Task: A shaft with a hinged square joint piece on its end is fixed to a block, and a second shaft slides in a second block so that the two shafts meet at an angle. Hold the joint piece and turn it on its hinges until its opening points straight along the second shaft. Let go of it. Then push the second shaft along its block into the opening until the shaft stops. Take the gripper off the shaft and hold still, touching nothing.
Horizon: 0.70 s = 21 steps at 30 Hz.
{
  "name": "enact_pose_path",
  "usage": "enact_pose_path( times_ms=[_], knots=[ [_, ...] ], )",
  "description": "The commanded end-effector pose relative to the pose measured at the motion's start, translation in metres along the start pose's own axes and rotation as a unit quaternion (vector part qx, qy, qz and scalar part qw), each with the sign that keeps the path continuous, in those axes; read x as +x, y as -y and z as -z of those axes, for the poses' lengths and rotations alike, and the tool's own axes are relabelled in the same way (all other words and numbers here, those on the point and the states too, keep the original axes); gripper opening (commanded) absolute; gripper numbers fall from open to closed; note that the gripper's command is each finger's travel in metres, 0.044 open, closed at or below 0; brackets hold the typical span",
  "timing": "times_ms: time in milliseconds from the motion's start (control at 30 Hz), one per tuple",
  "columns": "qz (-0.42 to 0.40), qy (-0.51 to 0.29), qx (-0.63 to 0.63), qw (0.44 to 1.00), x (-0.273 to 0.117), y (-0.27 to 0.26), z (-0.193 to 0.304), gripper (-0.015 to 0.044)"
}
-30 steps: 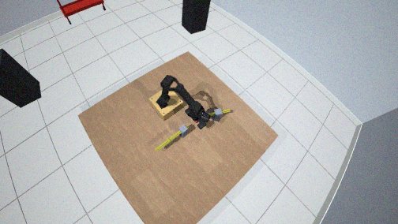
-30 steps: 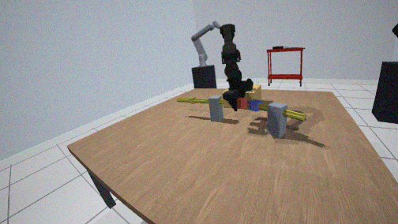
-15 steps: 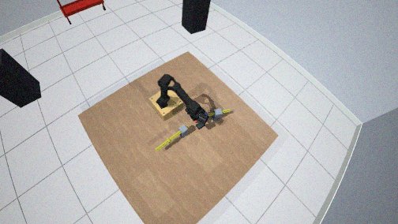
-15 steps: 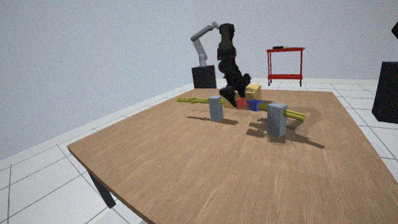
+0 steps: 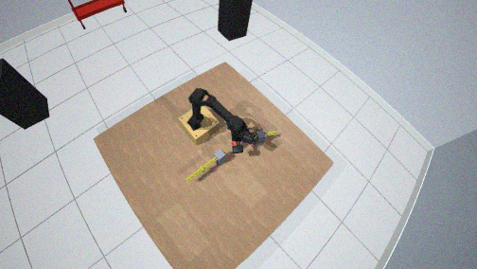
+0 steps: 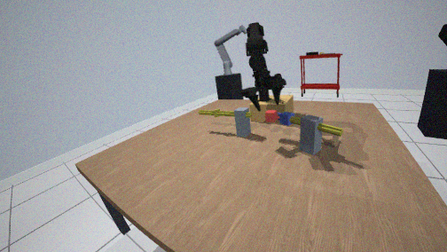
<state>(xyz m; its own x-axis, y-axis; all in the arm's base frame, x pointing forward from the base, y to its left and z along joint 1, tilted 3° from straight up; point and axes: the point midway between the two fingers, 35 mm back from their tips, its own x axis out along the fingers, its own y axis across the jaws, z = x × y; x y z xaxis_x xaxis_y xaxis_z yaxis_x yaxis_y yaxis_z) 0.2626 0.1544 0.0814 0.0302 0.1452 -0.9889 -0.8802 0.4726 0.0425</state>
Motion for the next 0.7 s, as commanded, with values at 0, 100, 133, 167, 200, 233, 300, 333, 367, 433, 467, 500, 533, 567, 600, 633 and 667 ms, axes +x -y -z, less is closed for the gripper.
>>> enact_pose_path(
  times_ms=[0, 100, 133, 167, 200, 233, 300, 333, 367, 433, 467, 500, 533, 567, 600, 633, 667],
  knots=[
    [0.009, -0.008, 0.059, 0.998, -0.011, 0.000, -0.003, 0.0440],
    [0.015, -0.014, 0.110, 0.994, -0.020, -0.002, -0.004, 0.0440],
    [0.017, -0.016, 0.127, 0.992, -0.023, -0.002, -0.005, 0.0440],
    [0.019, -0.017, 0.144, 0.989, -0.026, -0.003, -0.005, 0.0440],
    [0.022, -0.019, 0.160, 0.987, -0.029, -0.003, -0.006, 0.0440],
    [0.024, -0.021, 0.177, 0.984, -0.032, -0.004, -0.006, 0.0440],
    [0.029, -0.023, 0.210, 0.977, -0.038, -0.005, -0.007, 0.0440],
    [0.031, -0.025, 0.227, 0.973, -0.042, -0.005, -0.007, 0.0440],
    [0.034, -0.026, 0.243, 0.969, -0.045, -0.006, -0.007, 0.0440],
    [0.040, -0.028, 0.276, 0.960, -0.051, -0.007, -0.008, 0.0440],
    [0.042, -0.029, 0.292, 0.955, -0.054, -0.008, -0.008, 0.0440],
    [0.045, -0.029, 0.308, 0.950, -0.057, -0.008, -0.008, 0.0440],
    [0.048, -0.030, 0.324, 0.944, -0.060, -0.009, -0.008, 0.0440],
    [0.051, -0.031, 0.340, 0.939, -0.063, -0.010, -0.008, 0.0440],
    [0.054, -0.031, 0.356, 0.933, -0.067, -0.010, -0.008, 0.0440],
    [0.057, -0.031, 0.371, 0.926, -0.070, -0.011, -0.008, 0.0440],
    [0.060, -0.032, 0.387, 0.920, -0.073, -0.012, -0.008, 0.0440]
  ],
)
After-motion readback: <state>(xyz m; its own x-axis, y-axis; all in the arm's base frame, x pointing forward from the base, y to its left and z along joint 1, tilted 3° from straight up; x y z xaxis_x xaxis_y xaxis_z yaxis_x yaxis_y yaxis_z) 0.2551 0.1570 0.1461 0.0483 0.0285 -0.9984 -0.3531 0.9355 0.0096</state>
